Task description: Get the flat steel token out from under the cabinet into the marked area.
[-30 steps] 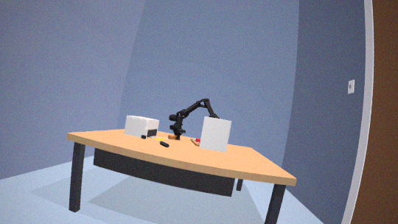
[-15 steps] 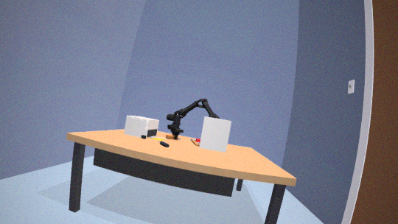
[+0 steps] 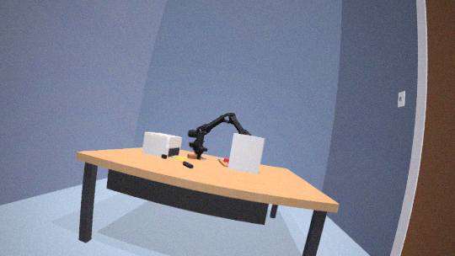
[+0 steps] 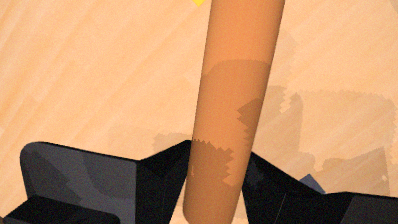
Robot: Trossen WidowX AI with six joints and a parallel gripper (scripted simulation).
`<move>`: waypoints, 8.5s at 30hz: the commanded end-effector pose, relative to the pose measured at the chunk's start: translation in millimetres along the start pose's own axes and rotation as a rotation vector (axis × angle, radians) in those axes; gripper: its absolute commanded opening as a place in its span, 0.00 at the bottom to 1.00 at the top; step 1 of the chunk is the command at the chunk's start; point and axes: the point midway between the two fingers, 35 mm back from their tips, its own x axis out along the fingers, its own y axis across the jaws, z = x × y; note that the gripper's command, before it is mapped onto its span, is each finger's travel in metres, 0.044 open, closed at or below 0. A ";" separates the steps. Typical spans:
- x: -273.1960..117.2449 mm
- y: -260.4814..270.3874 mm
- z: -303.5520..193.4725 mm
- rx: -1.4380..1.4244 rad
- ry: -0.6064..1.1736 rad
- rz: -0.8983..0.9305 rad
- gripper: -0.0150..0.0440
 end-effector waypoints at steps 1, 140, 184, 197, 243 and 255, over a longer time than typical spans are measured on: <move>0.2 0.5 5.0 0.003 -0.005 0.000 0.25; -21.3 14.8 -106.8 0.002 -0.002 0.001 0.25; -21.6 76.1 -68.1 0.002 -0.003 0.004 0.25; -21.7 92.9 -57.0 0.002 -0.004 0.005 0.25; -22.2 146.3 -20.7 0.001 -0.005 0.008 0.25; -22.3 156.1 -11.3 0.002 -0.006 0.008 0.25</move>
